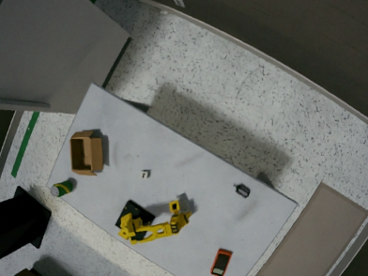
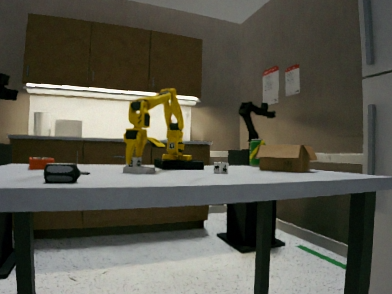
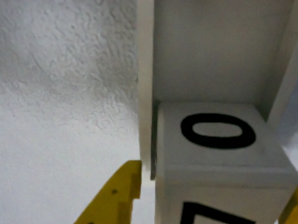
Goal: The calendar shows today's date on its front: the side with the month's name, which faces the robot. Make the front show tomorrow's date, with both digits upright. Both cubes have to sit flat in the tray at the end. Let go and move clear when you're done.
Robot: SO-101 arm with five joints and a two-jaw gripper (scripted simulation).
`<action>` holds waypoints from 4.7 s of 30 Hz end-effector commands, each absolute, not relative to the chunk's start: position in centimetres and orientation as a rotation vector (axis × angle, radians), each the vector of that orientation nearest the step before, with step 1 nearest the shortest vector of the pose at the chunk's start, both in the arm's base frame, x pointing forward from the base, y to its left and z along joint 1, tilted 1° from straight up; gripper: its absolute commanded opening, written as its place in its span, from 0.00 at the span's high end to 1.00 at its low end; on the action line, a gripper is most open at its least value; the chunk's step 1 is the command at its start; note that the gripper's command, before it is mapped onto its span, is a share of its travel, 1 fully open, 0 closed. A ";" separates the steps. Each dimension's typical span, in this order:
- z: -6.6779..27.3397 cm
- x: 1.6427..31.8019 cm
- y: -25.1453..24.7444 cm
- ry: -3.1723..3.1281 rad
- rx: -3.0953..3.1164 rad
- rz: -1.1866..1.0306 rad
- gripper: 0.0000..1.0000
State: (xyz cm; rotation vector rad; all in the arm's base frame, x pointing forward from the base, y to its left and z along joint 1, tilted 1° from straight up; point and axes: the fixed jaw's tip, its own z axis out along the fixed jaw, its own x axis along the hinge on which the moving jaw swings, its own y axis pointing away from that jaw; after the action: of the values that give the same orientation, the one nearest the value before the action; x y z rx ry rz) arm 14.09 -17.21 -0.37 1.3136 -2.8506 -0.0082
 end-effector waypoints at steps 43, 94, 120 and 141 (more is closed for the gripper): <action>-0.7 14.3 -17.3 -2.846 1.315 -0.038 0.97; 0.0 14.4 -17.4 -2.846 1.315 -0.038 1.00; 0.5 14.4 -17.5 -2.846 1.315 -0.038 1.00; 0.8 14.4 -17.5 -2.846 1.315 -0.038 1.00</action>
State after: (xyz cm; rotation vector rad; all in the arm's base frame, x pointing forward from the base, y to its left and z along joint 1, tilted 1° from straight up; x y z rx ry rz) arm 14.29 -17.46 0.69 1.3109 -2.8448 -0.0433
